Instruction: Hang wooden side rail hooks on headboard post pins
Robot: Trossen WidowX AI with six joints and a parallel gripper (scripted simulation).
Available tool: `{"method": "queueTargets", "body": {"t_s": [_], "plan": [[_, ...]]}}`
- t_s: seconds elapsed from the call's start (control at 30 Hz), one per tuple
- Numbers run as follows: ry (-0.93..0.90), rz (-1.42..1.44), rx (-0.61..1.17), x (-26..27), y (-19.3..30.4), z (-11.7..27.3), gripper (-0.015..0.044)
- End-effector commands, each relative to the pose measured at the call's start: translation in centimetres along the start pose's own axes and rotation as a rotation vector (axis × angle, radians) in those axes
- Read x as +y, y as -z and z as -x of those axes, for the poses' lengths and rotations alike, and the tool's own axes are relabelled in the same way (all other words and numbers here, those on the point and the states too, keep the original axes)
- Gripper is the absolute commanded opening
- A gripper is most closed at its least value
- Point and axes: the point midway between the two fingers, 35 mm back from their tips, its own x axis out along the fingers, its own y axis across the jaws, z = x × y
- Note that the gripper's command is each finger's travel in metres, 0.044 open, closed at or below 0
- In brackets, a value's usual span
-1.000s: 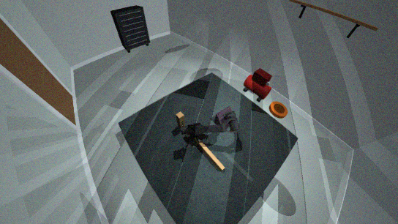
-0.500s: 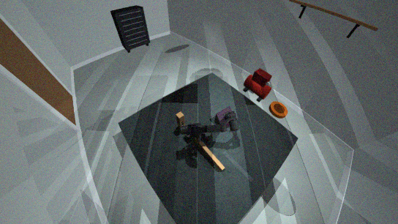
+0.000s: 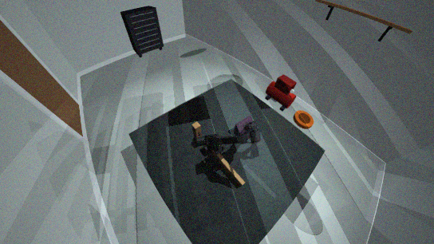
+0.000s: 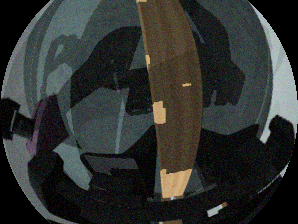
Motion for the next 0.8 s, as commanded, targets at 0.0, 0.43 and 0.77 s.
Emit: {"method": "queueTargets", "body": {"t_s": [0.0,0.43,0.77], "plan": [[0.023,0.006,0.006,-0.34,0.00,0.97,0.0000],[0.023,0.006,0.006,-0.34,0.00,1.19,0.0000],[0.023,0.006,0.006,-0.33,0.00,1.36,0.0000]]}}
